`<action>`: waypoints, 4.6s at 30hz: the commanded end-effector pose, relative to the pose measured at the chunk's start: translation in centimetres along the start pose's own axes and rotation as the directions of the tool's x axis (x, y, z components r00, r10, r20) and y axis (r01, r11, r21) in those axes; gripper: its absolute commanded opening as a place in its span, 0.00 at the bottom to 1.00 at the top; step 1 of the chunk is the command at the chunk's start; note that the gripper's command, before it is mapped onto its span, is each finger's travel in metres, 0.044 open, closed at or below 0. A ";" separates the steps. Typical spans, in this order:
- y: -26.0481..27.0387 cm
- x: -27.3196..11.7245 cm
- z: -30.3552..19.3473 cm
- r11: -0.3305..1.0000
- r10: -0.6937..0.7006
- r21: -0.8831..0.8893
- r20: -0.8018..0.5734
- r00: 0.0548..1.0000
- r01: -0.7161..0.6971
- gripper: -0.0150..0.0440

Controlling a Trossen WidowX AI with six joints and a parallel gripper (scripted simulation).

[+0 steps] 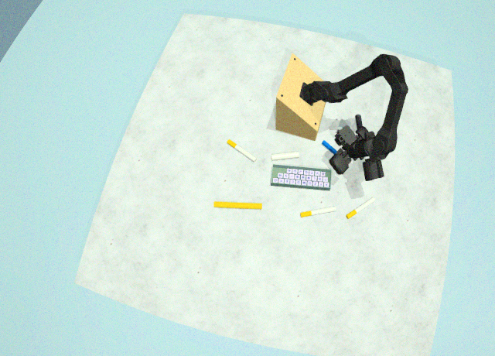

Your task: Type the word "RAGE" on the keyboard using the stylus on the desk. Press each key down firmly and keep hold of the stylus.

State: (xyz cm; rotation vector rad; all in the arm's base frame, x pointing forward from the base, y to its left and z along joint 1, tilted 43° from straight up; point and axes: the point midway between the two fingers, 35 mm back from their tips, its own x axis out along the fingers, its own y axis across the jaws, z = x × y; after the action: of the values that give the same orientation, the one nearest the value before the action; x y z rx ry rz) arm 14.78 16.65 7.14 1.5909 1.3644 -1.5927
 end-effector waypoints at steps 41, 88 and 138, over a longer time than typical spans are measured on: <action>0.0 2.5 -1.4 1.000 -0.002 0.000 0.001 1.000 0.002 0.46; -1.1 -3.4 -1.6 0.713 0.351 -0.609 -0.122 0.928 -0.349 0.25; -1.2 0.7 -4.0 0.710 0.346 -0.613 -0.126 0.930 -0.347 0.51</action>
State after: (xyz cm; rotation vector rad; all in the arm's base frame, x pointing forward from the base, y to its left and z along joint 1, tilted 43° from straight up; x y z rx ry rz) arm 15.30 20.87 7.59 1.3135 1.3062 -0.7800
